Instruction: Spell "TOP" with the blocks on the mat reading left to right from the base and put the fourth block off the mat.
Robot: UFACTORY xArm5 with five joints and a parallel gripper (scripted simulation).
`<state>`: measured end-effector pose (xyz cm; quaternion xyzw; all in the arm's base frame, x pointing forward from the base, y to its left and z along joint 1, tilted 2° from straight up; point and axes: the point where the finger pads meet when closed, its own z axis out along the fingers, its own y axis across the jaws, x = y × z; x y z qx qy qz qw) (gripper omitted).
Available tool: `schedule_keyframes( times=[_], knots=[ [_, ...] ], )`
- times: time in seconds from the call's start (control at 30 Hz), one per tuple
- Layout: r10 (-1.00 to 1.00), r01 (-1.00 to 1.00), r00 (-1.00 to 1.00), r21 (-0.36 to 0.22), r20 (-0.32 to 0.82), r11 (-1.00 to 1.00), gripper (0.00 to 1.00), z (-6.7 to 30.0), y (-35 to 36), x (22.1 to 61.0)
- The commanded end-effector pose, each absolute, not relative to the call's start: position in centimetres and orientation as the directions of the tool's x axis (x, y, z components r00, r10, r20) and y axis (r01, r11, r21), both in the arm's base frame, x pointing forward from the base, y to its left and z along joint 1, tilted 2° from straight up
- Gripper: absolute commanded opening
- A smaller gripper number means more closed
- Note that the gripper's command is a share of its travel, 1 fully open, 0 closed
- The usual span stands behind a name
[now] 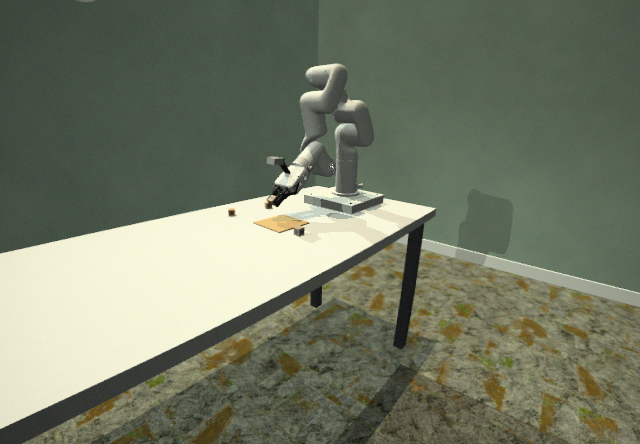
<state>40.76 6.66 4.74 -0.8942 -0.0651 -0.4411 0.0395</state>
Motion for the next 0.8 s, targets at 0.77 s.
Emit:
schedule_keyframes(
  times=[0.77],
  knots=[
    [0.050,0.143,0.514,-0.027,0.856,-0.989,0.21,2.3,6.6,40.8]
  ],
)
